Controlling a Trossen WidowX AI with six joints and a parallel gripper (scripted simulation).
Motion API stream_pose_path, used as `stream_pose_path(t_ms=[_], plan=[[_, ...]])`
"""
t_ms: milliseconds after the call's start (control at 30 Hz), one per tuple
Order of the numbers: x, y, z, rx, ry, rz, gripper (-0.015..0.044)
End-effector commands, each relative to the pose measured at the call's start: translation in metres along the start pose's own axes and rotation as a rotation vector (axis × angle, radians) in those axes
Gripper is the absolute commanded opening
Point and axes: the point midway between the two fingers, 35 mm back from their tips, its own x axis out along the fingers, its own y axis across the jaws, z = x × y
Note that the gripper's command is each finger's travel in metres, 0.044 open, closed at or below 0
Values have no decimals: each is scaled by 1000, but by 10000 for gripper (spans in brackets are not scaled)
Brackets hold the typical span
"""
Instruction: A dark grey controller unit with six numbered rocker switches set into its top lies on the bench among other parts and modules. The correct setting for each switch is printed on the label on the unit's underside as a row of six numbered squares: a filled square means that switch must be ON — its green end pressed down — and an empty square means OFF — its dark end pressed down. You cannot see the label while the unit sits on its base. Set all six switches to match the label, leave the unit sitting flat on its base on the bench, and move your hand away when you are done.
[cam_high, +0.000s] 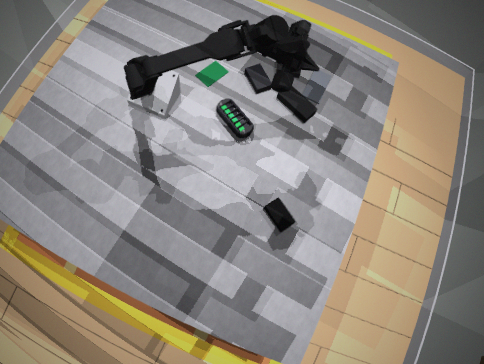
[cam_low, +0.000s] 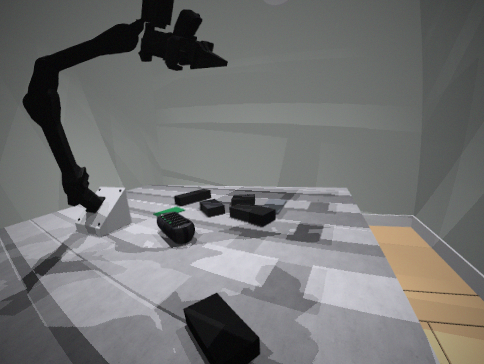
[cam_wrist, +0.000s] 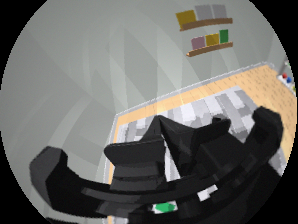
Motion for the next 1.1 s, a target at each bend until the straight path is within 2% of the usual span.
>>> stream_pose_path(t_ms=[0, 200, 400, 633, 867, 1067], plan=[[40, -7, -64, -447, 233, -29, 0], [68, -20, -135, -937, 505, 49, 0], [82, -41, -204, -1407, 778, 249, 0], [81, -69, -277, -1900, 1062, 675, 0], [67, -99, -335, -2251, 1227, 1317, 0], [66, -101, -337, -2264, 1230, 1358, 0]])
